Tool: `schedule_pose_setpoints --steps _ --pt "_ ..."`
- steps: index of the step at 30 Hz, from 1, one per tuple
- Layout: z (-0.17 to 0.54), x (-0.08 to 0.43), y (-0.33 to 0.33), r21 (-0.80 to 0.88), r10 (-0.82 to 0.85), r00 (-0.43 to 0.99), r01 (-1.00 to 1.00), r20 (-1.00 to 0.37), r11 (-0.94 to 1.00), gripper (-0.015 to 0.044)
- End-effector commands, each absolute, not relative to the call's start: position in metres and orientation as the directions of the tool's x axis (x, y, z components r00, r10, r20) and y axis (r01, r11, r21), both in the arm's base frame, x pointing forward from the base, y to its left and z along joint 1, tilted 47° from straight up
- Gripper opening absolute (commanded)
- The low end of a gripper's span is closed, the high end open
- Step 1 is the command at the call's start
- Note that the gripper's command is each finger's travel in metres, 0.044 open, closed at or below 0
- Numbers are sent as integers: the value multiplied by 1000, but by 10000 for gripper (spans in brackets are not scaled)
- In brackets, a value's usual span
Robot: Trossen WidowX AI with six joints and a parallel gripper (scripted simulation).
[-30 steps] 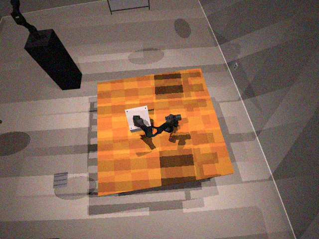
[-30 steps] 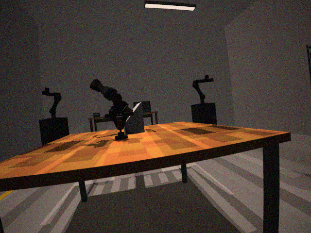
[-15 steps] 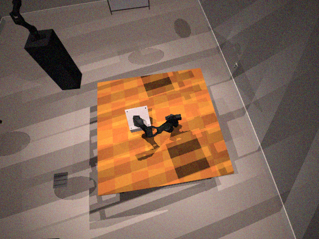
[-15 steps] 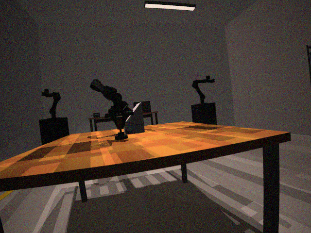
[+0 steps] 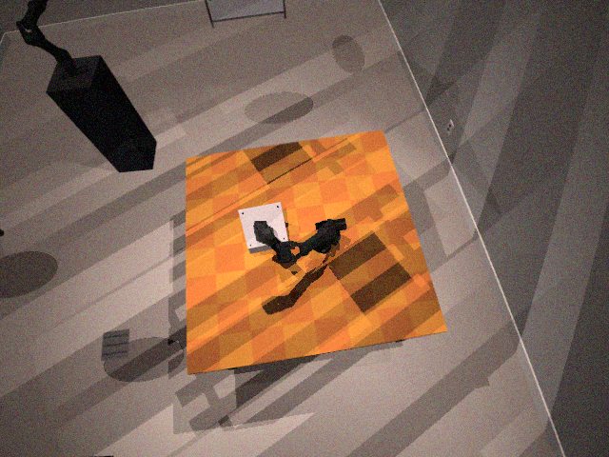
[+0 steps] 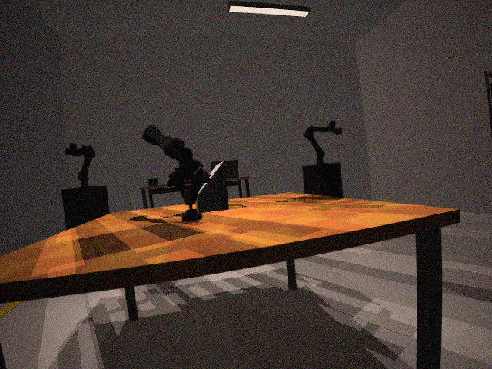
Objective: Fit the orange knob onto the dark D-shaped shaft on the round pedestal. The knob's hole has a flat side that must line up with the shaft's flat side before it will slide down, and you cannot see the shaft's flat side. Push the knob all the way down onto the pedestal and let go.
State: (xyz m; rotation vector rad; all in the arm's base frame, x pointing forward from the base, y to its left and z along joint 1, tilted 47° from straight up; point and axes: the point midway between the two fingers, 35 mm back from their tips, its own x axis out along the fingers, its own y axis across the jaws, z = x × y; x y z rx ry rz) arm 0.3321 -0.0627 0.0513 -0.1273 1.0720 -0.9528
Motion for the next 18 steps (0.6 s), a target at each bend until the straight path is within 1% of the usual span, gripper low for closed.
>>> schedule_pose_setpoints --steps 1,18 --pt "50 333 -63 -511 -714 139 606 -686 609 0" --pt "49 332 -64 -511 -714 139 606 -686 609 0"
